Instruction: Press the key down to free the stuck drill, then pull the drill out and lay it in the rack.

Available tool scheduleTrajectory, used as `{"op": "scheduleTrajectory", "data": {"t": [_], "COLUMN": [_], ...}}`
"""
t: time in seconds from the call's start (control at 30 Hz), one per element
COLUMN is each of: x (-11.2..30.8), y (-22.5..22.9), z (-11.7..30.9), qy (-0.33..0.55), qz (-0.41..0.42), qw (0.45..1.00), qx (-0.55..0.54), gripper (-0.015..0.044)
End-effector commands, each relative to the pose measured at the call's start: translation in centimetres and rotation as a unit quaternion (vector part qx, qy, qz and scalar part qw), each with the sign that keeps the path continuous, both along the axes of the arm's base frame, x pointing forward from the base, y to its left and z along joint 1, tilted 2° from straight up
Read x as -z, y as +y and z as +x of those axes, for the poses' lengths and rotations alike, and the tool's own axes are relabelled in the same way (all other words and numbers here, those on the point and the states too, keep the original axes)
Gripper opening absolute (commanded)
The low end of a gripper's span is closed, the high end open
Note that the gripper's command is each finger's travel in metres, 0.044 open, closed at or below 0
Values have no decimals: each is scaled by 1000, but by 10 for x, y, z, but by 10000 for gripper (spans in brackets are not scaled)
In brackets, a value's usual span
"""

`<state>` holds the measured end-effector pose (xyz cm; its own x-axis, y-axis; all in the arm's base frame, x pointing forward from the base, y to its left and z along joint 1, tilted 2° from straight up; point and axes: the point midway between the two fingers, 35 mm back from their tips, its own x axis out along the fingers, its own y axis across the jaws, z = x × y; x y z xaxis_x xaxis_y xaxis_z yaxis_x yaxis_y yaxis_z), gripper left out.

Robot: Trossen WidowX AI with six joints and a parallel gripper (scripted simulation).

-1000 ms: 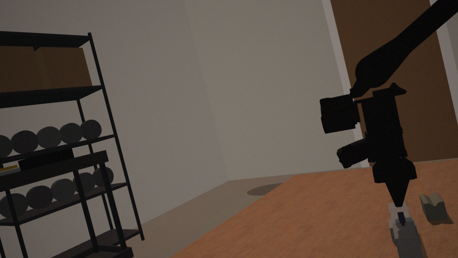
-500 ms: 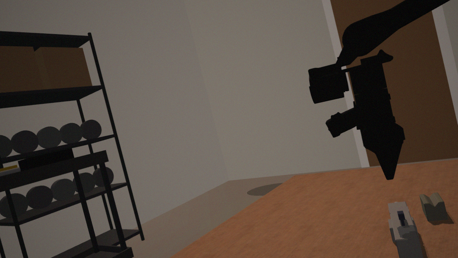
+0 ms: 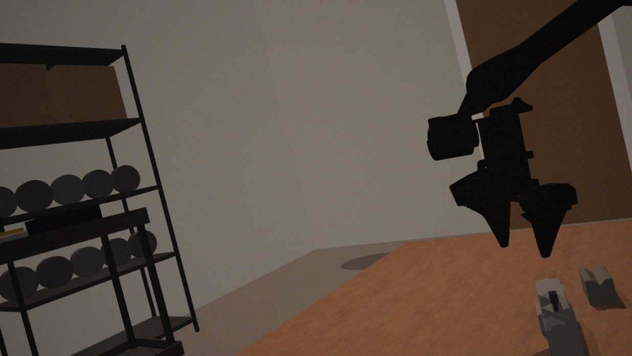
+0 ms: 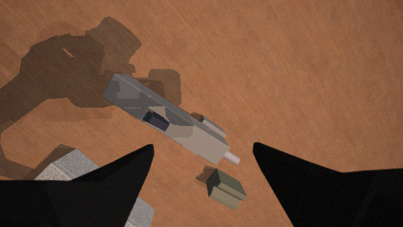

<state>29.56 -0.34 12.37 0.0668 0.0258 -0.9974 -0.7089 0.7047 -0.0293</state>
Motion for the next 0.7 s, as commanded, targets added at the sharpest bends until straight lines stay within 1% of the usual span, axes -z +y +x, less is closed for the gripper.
{"op": "scheduleTrajectory", "data": {"t": [0.0,0.37,0.67], "x": [42,69,70], "y": [-56,-99,-101], "z": [3,-2,-2], "qy": [8,4,4], "qz": [-14,-24,-24], "qw": [964,890,887], "qx": [-264,-454,-460], "gripper": [440,440,440]}}
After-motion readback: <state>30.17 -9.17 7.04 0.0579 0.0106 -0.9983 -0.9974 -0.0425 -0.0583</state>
